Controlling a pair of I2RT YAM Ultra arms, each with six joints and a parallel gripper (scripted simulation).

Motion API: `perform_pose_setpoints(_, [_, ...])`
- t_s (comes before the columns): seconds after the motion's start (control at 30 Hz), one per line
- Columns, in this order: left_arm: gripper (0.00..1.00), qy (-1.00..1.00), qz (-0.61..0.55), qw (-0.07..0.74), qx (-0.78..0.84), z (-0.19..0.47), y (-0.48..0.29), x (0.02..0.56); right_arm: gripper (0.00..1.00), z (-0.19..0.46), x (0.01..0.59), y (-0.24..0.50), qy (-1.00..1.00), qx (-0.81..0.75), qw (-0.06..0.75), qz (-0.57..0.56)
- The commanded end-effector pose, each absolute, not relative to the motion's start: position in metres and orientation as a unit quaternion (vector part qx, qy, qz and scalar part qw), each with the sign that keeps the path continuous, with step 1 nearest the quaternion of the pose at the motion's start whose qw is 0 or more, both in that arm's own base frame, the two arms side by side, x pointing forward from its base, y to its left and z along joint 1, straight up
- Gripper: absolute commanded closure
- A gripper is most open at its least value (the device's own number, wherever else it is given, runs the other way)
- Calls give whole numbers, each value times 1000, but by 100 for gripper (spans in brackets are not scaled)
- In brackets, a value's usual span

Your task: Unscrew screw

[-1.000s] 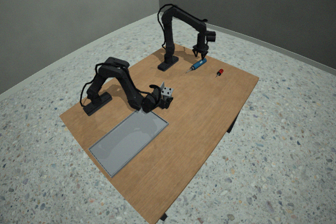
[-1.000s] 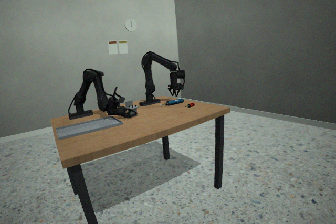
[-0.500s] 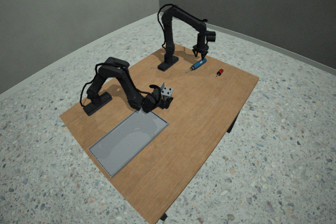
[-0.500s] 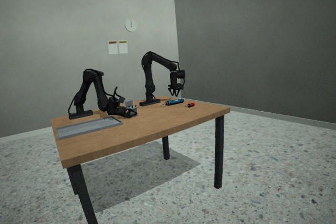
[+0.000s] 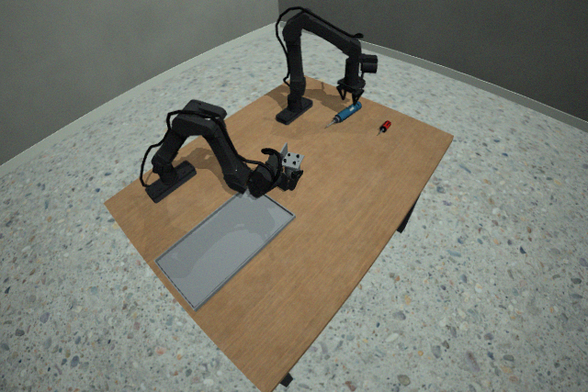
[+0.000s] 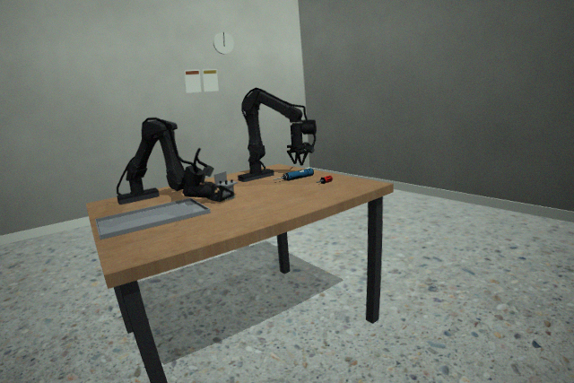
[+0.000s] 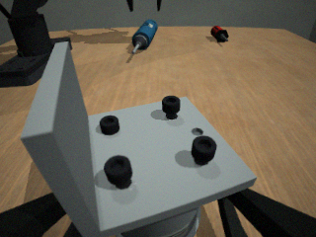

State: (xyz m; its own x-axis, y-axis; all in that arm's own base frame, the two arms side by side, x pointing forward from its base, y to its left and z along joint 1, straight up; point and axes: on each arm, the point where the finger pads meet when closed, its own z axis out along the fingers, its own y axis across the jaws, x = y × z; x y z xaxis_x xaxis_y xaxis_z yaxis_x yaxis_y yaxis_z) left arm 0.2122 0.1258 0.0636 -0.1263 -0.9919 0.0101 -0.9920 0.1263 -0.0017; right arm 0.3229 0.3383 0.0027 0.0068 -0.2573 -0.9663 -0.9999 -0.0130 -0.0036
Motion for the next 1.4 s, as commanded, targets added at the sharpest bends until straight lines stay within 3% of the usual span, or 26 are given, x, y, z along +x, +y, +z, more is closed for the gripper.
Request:
perform_pose_setpoints(0.0, [35, -748, 1, -6, 663, 67, 129, 214, 14, 7, 323, 338, 555, -565, 432, 432])
perform_pose_setpoints(1.37, [35, -748, 1, -6, 663, 67, 129, 214, 14, 13, 325, 333, 554, -562, 437, 431])
